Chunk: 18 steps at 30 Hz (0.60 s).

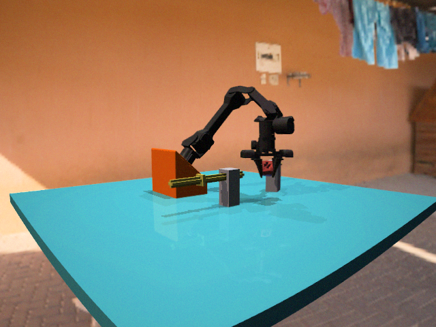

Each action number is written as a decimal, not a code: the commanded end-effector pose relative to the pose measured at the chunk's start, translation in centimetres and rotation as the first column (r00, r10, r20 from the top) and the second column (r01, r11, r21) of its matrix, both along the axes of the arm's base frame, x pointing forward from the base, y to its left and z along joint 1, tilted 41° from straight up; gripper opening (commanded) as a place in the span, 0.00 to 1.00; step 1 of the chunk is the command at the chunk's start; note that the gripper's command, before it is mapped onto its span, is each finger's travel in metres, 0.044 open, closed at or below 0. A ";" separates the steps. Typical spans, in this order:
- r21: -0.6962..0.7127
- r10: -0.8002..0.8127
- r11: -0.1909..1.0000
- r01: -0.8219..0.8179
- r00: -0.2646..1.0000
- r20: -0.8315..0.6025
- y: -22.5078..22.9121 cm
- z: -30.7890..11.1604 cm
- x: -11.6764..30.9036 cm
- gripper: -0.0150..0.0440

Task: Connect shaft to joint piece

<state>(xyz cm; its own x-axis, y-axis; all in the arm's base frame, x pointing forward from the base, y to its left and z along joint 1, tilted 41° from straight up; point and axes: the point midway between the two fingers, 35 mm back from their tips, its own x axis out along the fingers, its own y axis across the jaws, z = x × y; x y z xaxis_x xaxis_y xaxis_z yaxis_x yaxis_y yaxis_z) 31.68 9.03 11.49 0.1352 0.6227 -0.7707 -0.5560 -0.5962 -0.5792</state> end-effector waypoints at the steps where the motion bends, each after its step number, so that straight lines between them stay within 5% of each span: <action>1: 0.025 -0.031 0.999 0.032 0.998 -0.061 -0.1 -0.3 -0.1 0.25; 18: 0.107 -0.130 0.980 0.165 0.952 -0.278 -0.4 -1.3 -0.7 0.25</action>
